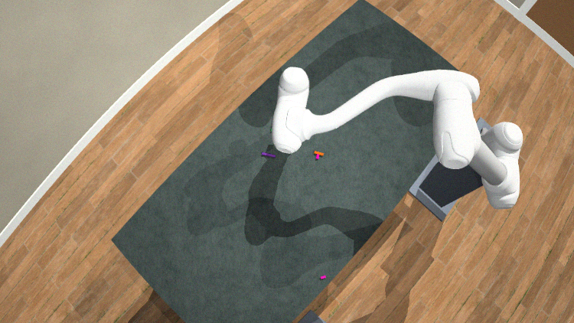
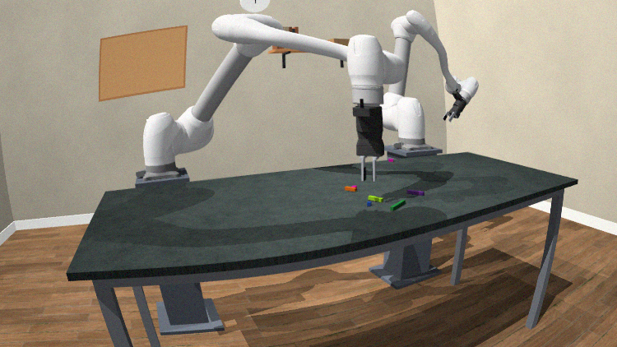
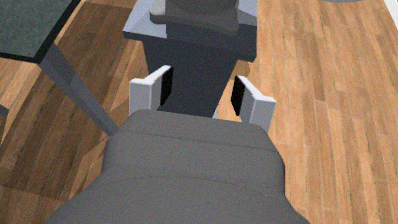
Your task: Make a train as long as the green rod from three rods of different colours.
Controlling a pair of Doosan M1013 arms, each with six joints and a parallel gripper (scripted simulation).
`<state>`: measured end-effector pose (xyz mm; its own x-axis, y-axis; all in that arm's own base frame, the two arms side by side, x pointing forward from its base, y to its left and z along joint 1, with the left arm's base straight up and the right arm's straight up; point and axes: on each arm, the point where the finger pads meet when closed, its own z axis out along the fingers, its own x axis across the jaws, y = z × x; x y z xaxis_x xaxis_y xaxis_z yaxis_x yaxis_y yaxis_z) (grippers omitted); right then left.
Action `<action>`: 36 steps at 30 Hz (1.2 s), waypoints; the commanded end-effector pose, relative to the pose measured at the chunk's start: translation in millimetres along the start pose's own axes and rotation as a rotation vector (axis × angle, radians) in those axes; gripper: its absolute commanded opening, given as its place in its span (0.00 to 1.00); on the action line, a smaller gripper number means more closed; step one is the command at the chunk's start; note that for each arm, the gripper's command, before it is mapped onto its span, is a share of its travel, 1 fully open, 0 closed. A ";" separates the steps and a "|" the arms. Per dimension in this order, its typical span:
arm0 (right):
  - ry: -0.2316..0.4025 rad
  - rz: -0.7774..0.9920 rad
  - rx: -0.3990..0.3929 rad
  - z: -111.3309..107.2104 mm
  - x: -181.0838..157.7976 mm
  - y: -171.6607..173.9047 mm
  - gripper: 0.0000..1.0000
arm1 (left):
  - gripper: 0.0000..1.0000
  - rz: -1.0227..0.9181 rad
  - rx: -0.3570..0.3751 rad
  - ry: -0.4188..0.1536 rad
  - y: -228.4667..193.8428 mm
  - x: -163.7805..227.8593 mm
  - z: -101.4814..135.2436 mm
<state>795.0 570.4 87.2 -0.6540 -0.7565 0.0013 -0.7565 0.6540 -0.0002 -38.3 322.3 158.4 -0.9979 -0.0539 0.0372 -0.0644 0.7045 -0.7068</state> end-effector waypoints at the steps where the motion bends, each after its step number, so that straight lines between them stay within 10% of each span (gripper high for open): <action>1: -0.002 0.000 0.000 -1.5 -0.4 0.0 0.54 | 1.00 0.000 -0.001 0.000 -0.1 0.1 -0.5; 36: -0.003 0.000 0.000 19.3 -0.8 -0.5 0.54 | 1.00 0.000 -0.001 0.000 -0.1 0.1 -0.5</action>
<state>795.5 570.3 70.5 -0.6536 -0.7568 0.0003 -0.7568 0.6536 -0.0001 -38.3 322.3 158.4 -0.9979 -0.0539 0.0372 -0.0644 0.7045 -0.7068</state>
